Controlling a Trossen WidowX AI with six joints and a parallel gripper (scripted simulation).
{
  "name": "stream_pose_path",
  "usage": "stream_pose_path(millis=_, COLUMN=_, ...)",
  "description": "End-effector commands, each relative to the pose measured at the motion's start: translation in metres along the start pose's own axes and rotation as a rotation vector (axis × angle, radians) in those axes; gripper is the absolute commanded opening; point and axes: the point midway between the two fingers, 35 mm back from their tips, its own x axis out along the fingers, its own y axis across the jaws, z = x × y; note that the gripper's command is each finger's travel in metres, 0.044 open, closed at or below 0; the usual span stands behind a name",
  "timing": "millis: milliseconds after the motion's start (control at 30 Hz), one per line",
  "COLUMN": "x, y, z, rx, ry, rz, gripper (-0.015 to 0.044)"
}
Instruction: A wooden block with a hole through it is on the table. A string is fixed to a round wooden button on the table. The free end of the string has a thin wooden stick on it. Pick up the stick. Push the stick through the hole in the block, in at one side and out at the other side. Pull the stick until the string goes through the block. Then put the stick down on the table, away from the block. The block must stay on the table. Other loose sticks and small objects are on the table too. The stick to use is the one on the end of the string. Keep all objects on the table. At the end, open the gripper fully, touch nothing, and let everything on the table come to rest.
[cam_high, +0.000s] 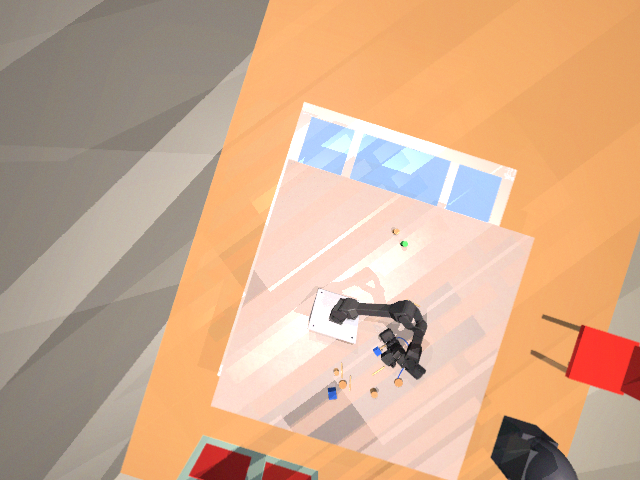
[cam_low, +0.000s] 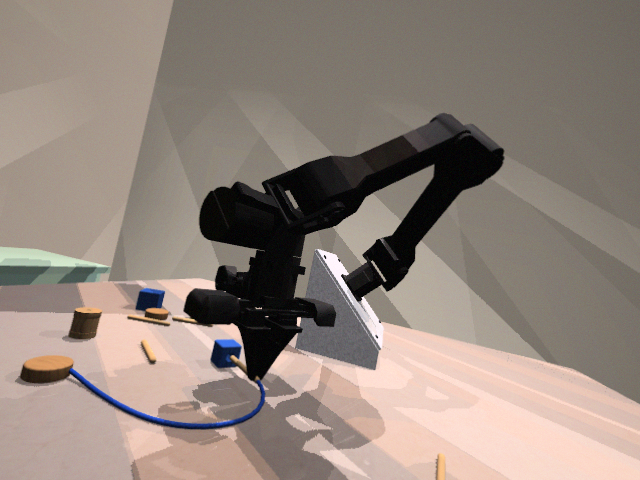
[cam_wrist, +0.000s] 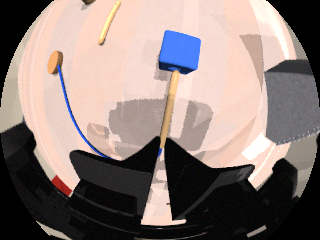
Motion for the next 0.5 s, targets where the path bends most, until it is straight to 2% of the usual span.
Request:
stream_pose_path(millis=0, x=0.001, y=0.0, z=0.004, rx=-0.004, ry=-0.003, rz=0.0, gripper=0.0)
stream_pose_path(millis=467, x=0.0, y=0.0, z=0.023, rx=-0.003, ry=-0.004, rz=0.001, gripper=0.0)
